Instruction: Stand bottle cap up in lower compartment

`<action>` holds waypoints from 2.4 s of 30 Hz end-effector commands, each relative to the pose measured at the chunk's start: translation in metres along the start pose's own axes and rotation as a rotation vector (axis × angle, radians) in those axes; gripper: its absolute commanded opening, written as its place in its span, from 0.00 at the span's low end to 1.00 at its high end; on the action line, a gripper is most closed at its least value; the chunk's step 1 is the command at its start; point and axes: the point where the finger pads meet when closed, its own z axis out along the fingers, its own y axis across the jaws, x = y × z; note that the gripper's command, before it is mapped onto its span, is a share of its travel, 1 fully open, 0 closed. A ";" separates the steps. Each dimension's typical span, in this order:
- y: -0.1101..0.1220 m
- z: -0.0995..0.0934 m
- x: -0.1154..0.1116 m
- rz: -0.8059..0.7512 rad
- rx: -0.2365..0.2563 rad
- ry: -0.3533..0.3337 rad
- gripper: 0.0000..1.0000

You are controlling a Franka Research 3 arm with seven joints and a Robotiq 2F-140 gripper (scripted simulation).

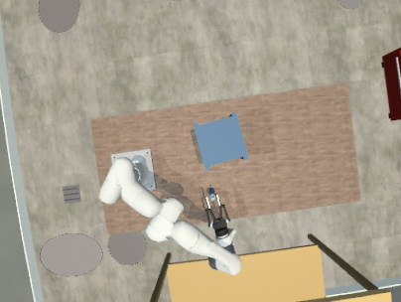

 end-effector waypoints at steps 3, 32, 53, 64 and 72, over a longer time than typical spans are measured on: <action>-0.001 -0.001 0.014 -0.024 0.001 0.008 0.35; -0.003 -0.002 0.093 -0.024 0.001 0.008 0.35; -0.004 -0.002 0.121 -0.024 0.001 0.008 0.35; -0.004 -0.002 0.130 -0.024 0.001 0.008 0.35; -0.004 -0.002 0.132 -0.024 0.001 0.008 0.35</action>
